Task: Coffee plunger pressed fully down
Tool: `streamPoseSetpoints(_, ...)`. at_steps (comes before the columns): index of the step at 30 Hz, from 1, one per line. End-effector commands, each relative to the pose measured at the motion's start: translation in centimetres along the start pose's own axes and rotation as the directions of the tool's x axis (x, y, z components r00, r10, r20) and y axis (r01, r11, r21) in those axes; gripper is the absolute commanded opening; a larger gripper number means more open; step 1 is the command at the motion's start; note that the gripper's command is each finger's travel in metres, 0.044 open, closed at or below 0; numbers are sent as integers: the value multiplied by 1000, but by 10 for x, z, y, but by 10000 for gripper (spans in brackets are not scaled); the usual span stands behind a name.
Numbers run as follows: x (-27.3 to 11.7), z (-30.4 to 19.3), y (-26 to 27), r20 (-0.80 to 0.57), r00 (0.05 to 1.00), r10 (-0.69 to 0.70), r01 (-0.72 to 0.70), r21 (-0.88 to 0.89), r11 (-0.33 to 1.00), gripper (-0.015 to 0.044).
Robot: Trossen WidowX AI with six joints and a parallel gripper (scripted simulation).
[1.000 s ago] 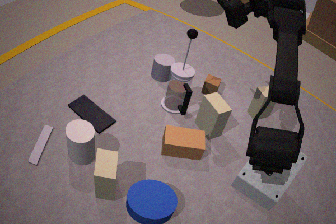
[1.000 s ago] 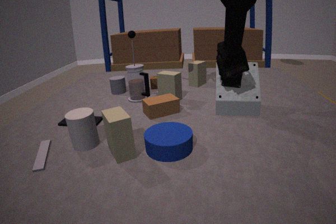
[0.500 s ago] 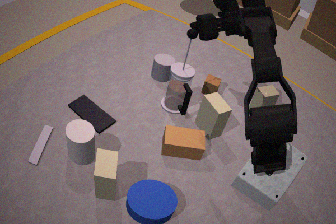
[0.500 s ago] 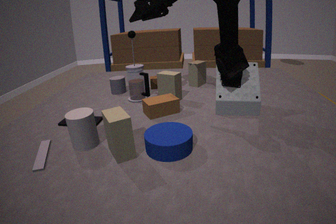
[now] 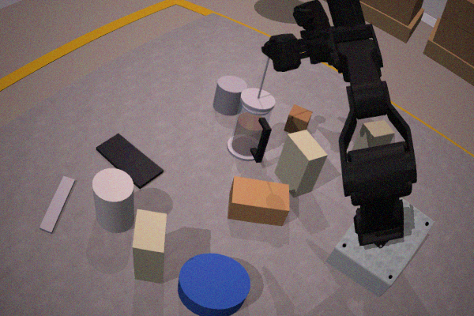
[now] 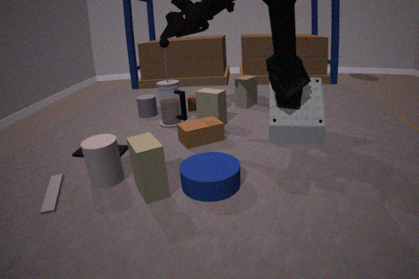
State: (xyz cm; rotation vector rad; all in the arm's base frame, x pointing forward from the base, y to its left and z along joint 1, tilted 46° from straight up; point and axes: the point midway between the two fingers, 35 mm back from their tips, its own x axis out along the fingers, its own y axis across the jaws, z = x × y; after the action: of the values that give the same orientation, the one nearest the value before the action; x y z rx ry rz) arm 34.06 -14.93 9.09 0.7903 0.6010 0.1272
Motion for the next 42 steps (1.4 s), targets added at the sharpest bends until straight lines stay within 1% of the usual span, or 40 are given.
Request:
streamPoseSetpoints(1, 6, 0, -1, 1, 1000, -4, 4, 3, 1000, 440)
streamPoseSetpoints(17, 30, 0, 0, 4, 1000, -2, 2, 4, 1000, 440)
streamPoseSetpoints(29, 30, 0, 0, 4, 1000, -2, 2, 4, 1000, 125)
streamPoseSetpoints(42, 32, -2, 0, 4, 1000, -3, 3, 4, 1000, 121)
